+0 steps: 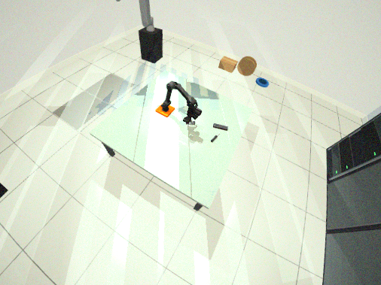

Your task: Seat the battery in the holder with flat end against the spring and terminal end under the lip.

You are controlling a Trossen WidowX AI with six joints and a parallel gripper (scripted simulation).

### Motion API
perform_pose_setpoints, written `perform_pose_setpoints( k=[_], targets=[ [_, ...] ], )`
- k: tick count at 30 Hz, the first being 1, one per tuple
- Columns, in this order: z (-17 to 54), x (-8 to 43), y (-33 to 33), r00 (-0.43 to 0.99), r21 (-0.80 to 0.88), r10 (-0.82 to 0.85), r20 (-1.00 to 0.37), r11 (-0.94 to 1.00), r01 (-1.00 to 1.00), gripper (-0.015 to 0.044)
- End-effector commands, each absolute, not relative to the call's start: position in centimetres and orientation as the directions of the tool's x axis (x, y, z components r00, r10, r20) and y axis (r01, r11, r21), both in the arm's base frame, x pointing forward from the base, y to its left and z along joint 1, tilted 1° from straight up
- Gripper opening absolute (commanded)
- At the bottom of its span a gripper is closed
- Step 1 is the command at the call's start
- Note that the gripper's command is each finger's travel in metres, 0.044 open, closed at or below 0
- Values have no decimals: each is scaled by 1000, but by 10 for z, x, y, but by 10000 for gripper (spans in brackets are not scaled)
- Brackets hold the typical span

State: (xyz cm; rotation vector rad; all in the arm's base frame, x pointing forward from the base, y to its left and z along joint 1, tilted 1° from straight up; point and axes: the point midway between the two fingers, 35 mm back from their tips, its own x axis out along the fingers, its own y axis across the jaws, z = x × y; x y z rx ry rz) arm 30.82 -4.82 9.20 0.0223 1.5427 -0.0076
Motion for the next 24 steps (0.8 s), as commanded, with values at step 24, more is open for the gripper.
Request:
perform_pose_setpoints(
  k=[24],
  targets=[
    [79,323,-12,141,-3,80,-987,860,-510,71]
  ],
)
